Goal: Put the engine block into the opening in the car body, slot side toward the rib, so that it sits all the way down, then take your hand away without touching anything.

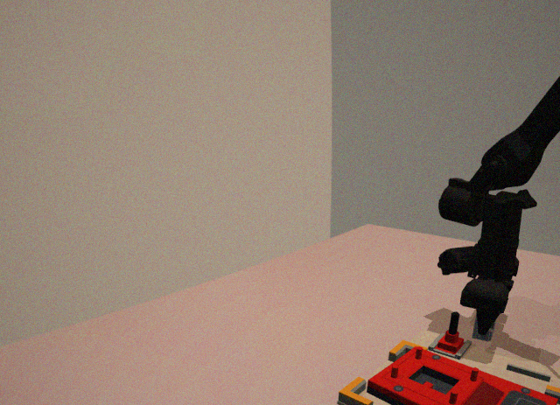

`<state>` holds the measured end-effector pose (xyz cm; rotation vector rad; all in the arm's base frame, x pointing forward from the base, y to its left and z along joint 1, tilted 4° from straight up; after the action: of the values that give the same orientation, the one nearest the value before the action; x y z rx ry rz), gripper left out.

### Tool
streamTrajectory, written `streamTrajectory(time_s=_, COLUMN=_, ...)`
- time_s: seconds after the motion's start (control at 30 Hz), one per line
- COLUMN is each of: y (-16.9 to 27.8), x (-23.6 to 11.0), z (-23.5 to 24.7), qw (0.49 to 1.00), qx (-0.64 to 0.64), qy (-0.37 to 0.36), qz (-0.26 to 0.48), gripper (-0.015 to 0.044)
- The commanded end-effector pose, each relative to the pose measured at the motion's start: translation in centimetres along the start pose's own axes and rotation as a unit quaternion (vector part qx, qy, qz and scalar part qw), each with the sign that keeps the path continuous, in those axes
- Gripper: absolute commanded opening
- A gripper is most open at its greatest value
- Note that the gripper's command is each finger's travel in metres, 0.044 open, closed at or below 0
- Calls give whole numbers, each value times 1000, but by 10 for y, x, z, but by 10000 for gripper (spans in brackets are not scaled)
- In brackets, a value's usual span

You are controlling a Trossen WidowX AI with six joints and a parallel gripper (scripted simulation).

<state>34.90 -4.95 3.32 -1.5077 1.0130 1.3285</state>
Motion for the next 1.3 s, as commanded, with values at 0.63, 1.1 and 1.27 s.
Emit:
streamTrajectory(time_s=0.63, y=0, x=-25, z=0, qw=1000, qx=-2, qy=-1, qz=4, gripper=440)
streamTrajectory(time_s=1.1, y=-1, x=-41, z=0, qw=1000, qx=-2, qy=-1, qz=2, gripper=440)
streamTrajectory(time_s=1.27, y=-1, x=-41, z=0, qw=1000, qx=-2, qy=-1, qz=2, gripper=440)
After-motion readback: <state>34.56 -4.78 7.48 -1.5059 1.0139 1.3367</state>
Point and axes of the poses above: the point midway between the two fingers, 35 mm back from their tips, its own x axis out along the fingers, its own z axis across the jaws, y = z × x, the point moved 3 cm from there along -x, back along the fingers, and after that the axes turned 2 degrees about -x, right-handed, at the moved point
